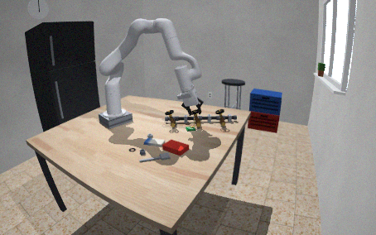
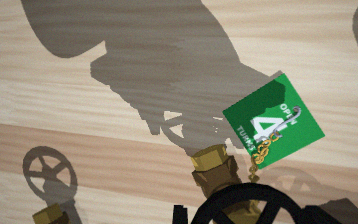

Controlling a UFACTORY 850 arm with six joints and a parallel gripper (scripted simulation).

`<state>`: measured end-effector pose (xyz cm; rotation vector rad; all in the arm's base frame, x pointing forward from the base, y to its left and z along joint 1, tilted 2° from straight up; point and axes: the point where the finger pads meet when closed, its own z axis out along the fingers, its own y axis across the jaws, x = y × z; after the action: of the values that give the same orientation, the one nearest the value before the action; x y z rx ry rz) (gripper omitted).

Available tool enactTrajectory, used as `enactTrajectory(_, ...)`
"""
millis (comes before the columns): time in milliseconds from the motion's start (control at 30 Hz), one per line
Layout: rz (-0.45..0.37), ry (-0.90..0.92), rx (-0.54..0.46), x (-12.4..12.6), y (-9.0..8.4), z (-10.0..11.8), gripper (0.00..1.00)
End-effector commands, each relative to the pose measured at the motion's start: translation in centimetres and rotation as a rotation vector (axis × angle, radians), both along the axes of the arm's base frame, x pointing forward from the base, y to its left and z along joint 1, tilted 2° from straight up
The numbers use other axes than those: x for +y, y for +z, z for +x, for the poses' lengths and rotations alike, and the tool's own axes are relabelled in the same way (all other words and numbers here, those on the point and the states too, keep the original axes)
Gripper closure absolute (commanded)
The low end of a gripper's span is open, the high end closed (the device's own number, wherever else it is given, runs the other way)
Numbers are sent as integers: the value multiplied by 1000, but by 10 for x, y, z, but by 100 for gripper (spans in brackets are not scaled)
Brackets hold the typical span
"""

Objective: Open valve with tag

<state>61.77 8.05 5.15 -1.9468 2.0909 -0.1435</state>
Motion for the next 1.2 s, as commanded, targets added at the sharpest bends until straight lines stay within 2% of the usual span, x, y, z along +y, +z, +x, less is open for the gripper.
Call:
enactTrajectory(0,0,0,-2,0,1,1,100)
enactTrajectory(700,-7,23,-5,0,1,1,100)
enactTrajectory(900,-32,111,-15,0,1,1,100)
enactTrajectory(1100,-81,284,-36,0,1,1,100)
enactTrajectory(1167,-81,284,-36,0,1,1,100)
